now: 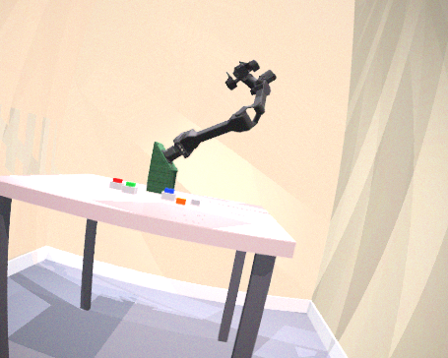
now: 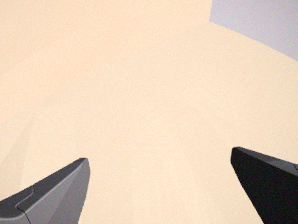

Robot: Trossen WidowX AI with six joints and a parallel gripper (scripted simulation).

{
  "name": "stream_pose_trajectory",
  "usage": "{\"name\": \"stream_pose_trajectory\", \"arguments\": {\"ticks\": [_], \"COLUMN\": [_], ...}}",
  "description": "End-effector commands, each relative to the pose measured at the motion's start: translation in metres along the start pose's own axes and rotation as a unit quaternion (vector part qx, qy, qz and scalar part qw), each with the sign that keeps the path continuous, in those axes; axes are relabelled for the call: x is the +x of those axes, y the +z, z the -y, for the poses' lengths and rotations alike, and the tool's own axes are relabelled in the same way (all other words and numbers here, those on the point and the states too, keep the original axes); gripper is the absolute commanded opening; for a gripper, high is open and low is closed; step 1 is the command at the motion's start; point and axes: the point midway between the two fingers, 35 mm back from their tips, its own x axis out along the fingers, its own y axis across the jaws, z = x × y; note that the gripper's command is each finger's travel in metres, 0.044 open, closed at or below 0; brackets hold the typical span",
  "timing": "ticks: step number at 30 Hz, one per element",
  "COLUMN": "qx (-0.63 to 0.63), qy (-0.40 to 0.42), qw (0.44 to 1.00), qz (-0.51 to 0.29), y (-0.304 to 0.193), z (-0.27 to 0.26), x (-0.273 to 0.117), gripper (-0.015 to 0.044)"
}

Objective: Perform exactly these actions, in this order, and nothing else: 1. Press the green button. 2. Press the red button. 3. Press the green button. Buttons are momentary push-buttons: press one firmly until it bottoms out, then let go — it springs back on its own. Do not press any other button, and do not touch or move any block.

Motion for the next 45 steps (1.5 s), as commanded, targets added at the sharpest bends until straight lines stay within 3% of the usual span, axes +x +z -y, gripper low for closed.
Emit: {"name": "stream_pose_trajectory", "arguments": {"ticks": [1,6,11,21,27,34,45], "qx": [0.003,0.063,0.099,0.127,0.116,0.074,-0.050], "qy": [0.003,0.086,0.166,0.355,0.473,0.605,0.776], "qw": [1.000,0.986,0.957,0.858,0.783,0.687,0.538], "qz": [0.005,0.126,0.214,0.349,0.387,0.396,0.324], "y": [0.002,0.065,0.130,0.274,0.346,0.409,0.441], "z": [-0.002,-0.046,-0.086,-0.180,-0.243,-0.318,-0.434], "x": [0.002,0.056,0.083,0.080,0.046,-0.022,-0.163], "gripper": [0.0400,0.0400,0.0400,0.0400,0.0400,0.0400,0.0400]}}
